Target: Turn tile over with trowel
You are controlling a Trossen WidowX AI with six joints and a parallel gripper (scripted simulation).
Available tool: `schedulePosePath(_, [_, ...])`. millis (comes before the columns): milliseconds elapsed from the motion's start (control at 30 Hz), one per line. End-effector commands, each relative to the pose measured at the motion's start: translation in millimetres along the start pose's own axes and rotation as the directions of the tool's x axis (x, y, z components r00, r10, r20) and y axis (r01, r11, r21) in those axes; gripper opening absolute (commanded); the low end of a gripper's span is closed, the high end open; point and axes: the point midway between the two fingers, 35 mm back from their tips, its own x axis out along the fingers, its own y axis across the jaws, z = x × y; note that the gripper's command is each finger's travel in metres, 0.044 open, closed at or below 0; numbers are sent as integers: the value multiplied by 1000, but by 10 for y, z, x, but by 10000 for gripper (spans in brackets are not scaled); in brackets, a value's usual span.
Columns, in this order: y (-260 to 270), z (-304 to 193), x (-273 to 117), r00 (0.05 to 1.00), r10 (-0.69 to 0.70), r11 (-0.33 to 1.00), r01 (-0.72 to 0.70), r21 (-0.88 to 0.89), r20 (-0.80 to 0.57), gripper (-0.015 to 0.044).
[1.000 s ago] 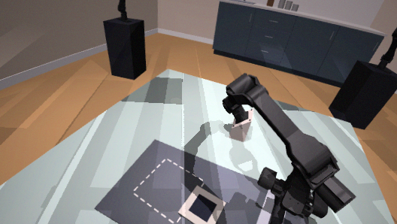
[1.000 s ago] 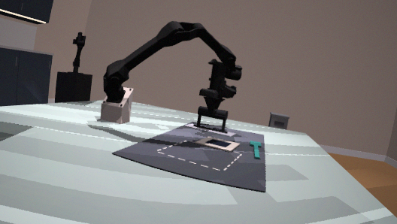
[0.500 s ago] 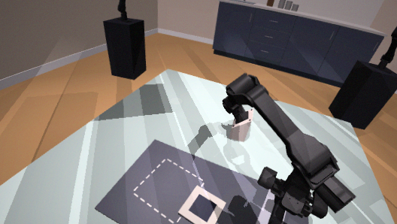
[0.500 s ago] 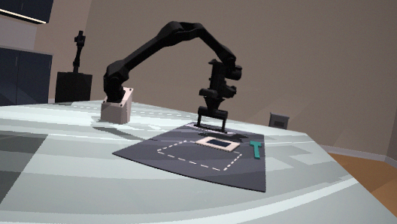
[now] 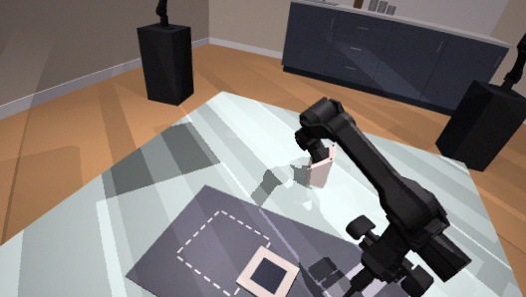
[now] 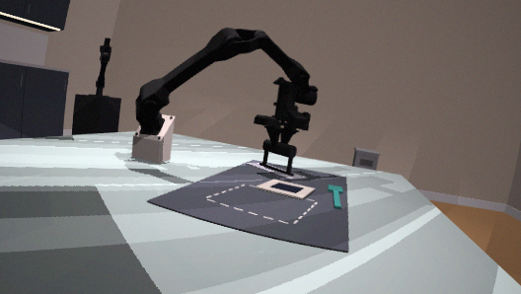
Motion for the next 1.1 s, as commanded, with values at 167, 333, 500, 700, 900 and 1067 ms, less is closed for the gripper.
schedulePosePath(167, [2, 4, 2, 1000, 1, 968, -1, 252, 1, 130])
schedulePosePath(333, [2, 4, 2, 1000, 1, 920, -1, 392, 1, 130])
schedulePosePath(500, [2, 4, 2, 1000, 1, 856, -1, 518, 1, 130])
schedulePosePath(700, [2, 4, 2, 1000, 1, 845, -1, 534, 1, 156])
schedulePosePath(900, [2, 4, 2, 1000, 1, 845, -1, 534, 1, 270])
schedulePosePath(1067, [2, 4, 2, 1000, 1, 845, -1, 534, 1, 270])
